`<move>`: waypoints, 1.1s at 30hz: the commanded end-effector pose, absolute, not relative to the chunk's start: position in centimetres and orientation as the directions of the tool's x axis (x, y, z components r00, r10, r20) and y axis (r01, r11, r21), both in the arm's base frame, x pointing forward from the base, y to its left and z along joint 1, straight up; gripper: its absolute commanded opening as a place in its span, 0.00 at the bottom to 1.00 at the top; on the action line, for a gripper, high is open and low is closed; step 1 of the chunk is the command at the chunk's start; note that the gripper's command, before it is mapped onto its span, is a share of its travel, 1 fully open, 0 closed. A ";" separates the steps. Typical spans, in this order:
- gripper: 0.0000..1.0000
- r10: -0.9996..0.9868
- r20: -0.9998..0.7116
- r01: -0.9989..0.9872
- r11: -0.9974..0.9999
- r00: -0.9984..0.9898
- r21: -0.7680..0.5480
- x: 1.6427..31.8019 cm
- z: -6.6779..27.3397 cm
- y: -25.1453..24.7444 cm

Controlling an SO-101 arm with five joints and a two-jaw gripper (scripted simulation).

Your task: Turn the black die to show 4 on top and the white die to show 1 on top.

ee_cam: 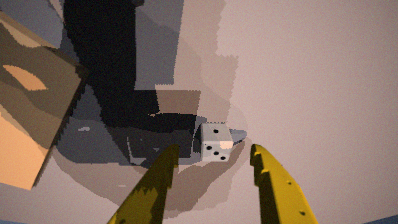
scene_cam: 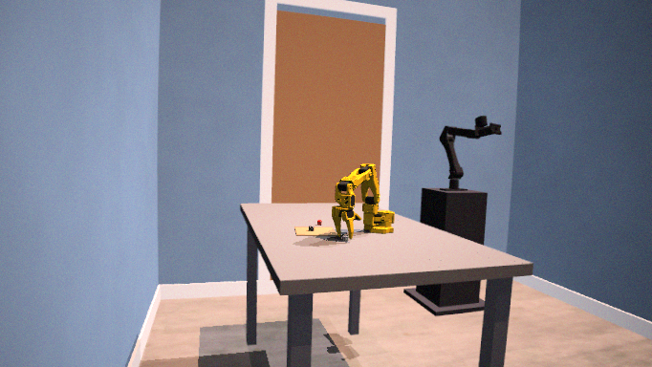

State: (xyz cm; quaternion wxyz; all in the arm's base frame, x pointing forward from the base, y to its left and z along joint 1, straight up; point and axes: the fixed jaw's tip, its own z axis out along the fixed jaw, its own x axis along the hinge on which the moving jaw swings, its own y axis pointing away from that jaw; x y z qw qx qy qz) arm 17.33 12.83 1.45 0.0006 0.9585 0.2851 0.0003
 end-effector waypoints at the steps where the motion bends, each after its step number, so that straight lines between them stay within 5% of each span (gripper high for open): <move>1: 0.25 0.560 0.031 0.561 -0.828 0.828 -0.003 17.5 1.5 13.2; 33: 0.19 0.560 0.031 0.561 -0.828 0.828 -0.003 17.3 1.3 13.6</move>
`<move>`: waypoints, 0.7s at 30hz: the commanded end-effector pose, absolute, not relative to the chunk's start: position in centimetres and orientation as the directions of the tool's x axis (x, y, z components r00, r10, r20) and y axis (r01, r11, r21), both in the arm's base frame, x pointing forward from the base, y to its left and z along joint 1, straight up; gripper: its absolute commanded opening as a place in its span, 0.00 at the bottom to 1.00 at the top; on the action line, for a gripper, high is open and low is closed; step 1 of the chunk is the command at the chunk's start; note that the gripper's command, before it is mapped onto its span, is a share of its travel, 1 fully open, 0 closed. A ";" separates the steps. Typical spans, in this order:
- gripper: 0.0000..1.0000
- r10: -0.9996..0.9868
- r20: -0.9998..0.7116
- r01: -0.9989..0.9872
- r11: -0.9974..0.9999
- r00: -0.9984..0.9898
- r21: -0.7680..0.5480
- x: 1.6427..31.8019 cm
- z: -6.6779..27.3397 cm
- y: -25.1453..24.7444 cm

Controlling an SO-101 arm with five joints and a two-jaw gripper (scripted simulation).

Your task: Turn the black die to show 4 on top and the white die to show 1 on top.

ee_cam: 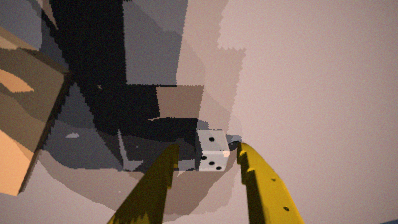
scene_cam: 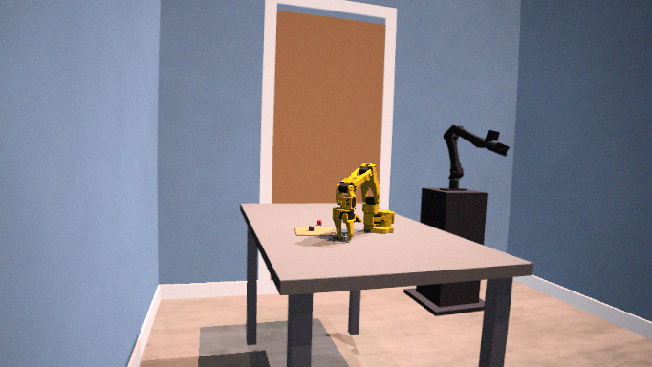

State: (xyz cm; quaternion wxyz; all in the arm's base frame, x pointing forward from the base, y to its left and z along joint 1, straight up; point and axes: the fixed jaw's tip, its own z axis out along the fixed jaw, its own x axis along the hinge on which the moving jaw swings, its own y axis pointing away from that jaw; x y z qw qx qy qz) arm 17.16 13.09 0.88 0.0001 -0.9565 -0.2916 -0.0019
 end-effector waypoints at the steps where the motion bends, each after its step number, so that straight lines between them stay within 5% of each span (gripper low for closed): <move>1: 0.18 0.560 0.031 0.561 -0.828 0.828 -0.003 17.2 1.3 13.6; 21: 0.07 0.560 0.031 0.561 -0.828 0.828 -0.004 16.9 1.3 14.1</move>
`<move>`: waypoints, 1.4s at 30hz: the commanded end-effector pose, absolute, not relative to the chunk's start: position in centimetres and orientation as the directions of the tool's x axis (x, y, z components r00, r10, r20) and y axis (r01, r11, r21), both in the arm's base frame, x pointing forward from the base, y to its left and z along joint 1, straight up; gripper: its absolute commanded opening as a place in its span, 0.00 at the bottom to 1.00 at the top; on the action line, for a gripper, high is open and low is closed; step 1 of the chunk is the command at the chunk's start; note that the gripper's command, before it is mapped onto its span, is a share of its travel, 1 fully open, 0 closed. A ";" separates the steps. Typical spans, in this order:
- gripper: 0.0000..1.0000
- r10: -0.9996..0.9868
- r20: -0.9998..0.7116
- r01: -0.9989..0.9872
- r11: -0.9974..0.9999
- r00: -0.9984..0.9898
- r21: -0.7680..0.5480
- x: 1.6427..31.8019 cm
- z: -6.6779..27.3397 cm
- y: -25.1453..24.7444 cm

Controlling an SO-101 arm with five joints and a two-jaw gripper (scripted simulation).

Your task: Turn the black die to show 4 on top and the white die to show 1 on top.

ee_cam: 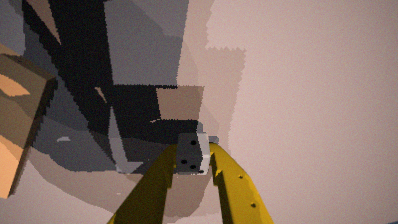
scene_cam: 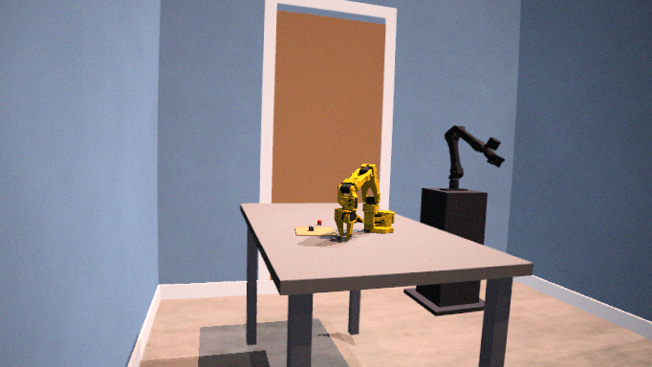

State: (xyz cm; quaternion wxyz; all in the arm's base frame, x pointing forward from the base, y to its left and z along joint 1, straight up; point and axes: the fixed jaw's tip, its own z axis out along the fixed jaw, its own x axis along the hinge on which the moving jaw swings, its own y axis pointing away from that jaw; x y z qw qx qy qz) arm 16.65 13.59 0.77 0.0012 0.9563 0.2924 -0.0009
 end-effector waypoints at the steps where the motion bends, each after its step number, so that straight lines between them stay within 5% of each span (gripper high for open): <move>1: 0.07 0.560 0.031 0.561 -0.828 0.828 -0.004 16.9 1.3 14.1; 42: 0.00 0.560 0.031 0.561 -0.828 0.828 -0.004 16.9 3.7 14.2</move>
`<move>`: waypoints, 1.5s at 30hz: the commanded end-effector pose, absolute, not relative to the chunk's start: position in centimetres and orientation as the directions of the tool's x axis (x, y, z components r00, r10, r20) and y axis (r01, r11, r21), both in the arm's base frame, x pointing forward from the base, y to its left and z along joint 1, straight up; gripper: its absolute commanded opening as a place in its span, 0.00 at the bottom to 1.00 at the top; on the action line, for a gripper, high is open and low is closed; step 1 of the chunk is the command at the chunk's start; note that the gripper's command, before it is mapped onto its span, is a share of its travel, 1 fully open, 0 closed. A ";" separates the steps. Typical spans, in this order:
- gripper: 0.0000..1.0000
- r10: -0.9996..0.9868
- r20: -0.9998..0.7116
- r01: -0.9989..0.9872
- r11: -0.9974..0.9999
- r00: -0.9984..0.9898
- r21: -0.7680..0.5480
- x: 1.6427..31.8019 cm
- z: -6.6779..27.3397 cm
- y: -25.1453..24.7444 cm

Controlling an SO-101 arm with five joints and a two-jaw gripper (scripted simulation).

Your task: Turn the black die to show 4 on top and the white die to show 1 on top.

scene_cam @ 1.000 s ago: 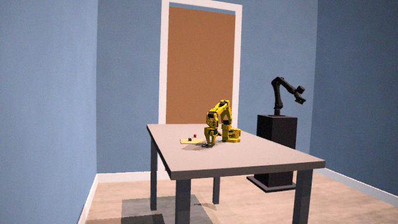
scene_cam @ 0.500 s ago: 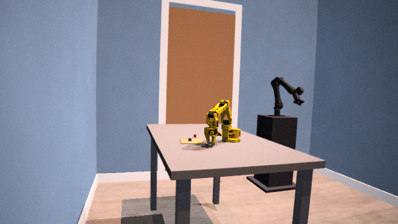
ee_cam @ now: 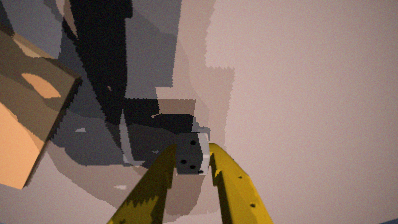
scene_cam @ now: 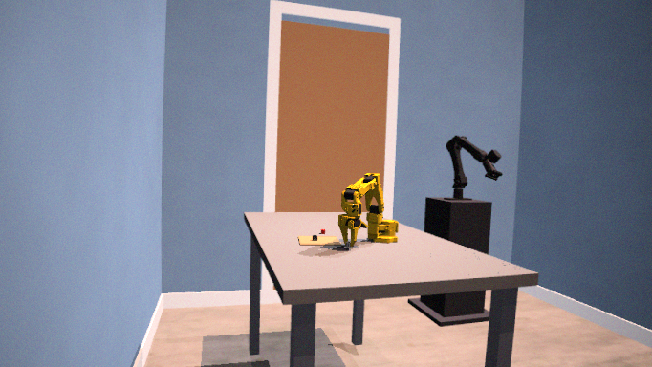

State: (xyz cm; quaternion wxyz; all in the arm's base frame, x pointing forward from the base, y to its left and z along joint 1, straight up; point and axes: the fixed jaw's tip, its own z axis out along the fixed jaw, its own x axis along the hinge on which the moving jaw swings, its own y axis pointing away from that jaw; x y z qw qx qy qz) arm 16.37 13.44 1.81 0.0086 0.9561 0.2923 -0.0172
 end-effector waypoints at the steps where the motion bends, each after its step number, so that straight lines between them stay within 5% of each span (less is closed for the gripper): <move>1: 0.00 0.560 0.031 0.561 -0.828 0.828 -0.004 16.9 3.7 14.2; 12: 0.00 0.560 0.031 0.561 -0.828 0.828 -0.004 16.8 6.1 14.0; 45: 0.00 0.551 0.031 0.552 -0.834 0.834 -0.005 16.8 6.2 14.0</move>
